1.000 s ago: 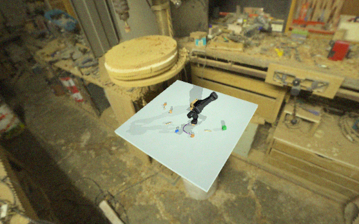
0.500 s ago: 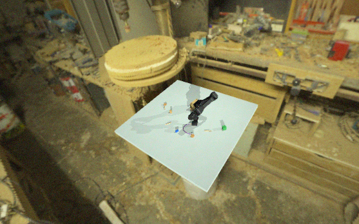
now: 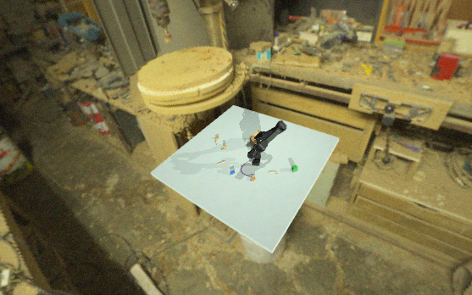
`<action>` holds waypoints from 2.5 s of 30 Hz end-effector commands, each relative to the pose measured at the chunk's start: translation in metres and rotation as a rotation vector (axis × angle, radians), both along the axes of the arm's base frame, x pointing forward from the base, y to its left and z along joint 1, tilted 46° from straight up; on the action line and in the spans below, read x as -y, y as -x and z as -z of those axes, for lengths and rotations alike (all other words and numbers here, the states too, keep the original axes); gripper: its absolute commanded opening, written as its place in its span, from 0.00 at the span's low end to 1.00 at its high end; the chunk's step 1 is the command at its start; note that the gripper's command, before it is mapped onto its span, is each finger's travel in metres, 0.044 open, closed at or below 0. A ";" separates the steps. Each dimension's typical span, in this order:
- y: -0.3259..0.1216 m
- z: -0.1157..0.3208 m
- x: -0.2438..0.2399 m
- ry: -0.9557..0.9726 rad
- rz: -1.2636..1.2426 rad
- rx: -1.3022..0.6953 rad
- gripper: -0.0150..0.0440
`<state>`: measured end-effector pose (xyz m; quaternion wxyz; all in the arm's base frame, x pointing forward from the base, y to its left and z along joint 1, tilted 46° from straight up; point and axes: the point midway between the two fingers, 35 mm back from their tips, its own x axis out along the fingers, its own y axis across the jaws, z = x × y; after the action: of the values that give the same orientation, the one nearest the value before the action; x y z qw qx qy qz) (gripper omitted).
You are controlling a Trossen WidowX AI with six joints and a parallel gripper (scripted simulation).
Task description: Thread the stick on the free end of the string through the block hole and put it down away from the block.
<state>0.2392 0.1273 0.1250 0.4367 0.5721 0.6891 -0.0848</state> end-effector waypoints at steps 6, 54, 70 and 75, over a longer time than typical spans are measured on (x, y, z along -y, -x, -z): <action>0.001 0.000 -0.001 0.018 0.005 0.008 0.25; 0.003 -0.003 -0.004 0.066 0.008 0.023 0.25; 0.014 -0.014 -0.013 0.079 0.016 -0.018 0.25; 0.017 -0.017 -0.016 0.083 0.017 -0.034 0.25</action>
<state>0.2227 0.1412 0.1356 0.4446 0.5563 0.6904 -0.1269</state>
